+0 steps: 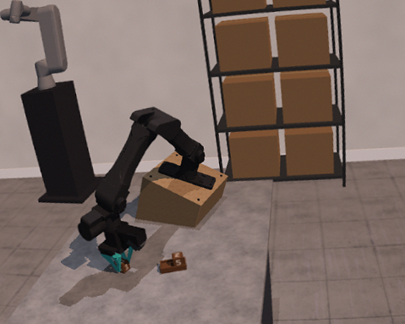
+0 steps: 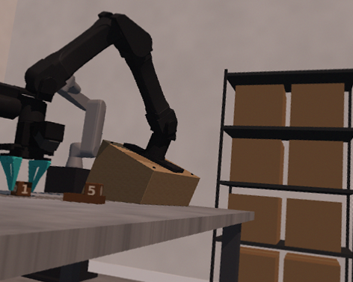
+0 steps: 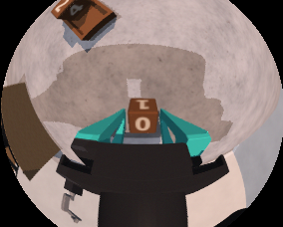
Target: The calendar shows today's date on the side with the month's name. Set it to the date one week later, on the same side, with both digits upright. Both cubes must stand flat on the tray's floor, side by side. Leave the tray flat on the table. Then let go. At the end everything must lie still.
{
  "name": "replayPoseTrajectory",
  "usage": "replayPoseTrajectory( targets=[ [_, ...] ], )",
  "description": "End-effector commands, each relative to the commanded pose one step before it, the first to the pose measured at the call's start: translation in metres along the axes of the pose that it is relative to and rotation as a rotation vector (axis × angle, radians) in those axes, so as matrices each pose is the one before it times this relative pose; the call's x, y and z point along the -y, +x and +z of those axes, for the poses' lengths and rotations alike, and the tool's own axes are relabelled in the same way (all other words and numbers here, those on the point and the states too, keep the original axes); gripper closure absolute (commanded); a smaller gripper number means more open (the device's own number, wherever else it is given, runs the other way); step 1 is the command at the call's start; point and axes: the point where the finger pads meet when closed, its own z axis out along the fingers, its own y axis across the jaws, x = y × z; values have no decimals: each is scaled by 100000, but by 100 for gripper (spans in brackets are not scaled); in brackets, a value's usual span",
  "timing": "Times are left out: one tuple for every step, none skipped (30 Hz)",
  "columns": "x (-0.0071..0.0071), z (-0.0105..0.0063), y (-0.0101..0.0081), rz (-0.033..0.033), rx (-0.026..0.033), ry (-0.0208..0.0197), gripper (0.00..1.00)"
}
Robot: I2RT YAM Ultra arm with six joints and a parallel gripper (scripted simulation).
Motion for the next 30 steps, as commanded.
replayPoseTrajectory(
  targets=[
    [357,-404,-72,-47,486,1364,53],
    [0,0,0,0,0,0,53],
    [0,0,0,0,0,0,73],
    [0,0,0,0,0,0,73],
    [0,0,0,0,0,0,73],
    [0,0,0,0,0,0,73],
    [0,0,0,0,0,0,73],
    [0,0,0,0,0,0,73],
    [0,0,0,0,0,0,73],
    [0,0,0,0,0,0,73],
    [0,0,0,0,0,0,73],
    [0,0,0,0,0,0,73],
    [0,0,0,0,0,0,73],
    [0,0,0,0,0,0,73],
    [0,0,0,0,0,0,73],
    [0,0,0,0,0,0,73],
    [0,0,0,0,0,0,73],
    [0,0,0,0,0,0,73],
    [0,0,0,0,0,0,73],
    [0,0,0,0,0,0,73],
    [0,0,0,0,0,0,73],
    [0,0,0,0,0,0,73],
    [0,0,0,0,0,0,73],
    [0,0,0,0,0,0,73],
    [0,0,0,0,0,0,73],
    [0,0,0,0,0,0,73],
    [0,0,0,0,0,0,73],
    [0,0,0,0,0,0,73],
    [0,0,0,0,0,0,73],
    [0,0,0,0,0,0,73]
  ],
)
